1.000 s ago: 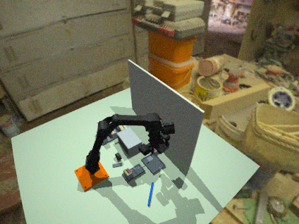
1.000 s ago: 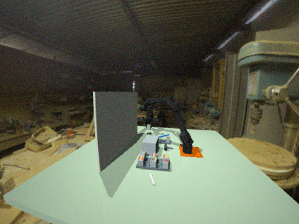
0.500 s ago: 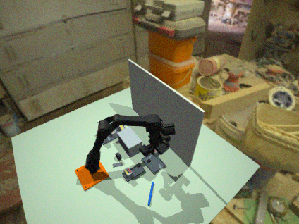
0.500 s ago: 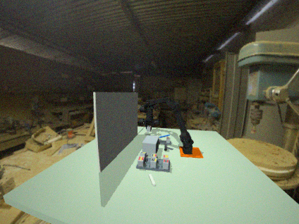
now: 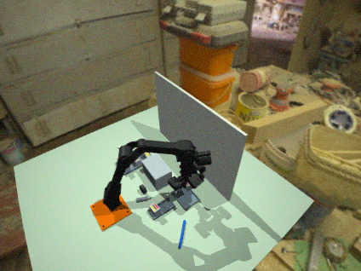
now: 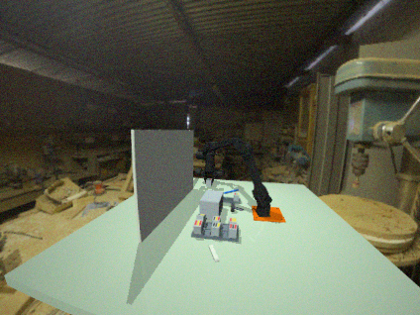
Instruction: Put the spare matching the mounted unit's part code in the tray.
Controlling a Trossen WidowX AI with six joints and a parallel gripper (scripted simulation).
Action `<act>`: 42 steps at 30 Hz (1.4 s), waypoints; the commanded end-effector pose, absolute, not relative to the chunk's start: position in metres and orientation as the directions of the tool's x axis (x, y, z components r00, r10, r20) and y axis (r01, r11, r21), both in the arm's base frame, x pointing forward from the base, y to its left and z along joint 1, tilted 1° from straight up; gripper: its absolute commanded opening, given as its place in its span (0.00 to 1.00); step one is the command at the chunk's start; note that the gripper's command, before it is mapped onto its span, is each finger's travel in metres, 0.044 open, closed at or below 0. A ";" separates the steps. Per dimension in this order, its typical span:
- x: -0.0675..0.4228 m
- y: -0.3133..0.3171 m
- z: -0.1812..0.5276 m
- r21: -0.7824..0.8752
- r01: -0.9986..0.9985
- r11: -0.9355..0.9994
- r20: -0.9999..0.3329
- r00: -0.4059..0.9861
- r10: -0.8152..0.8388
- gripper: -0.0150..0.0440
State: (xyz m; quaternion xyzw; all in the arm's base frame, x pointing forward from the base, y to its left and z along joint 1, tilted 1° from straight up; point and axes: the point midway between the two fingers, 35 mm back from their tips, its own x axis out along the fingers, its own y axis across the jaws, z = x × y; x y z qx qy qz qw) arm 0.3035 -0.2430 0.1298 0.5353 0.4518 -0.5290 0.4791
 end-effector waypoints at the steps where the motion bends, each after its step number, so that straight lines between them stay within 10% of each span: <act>1: 0.304 -0.243 0.126 0.034 0.990 -0.136 -0.999 0.031 -0.023 0.25; 42: 0.303 -0.243 0.097 0.028 0.990 -0.136 -0.999 0.026 -0.019 0.25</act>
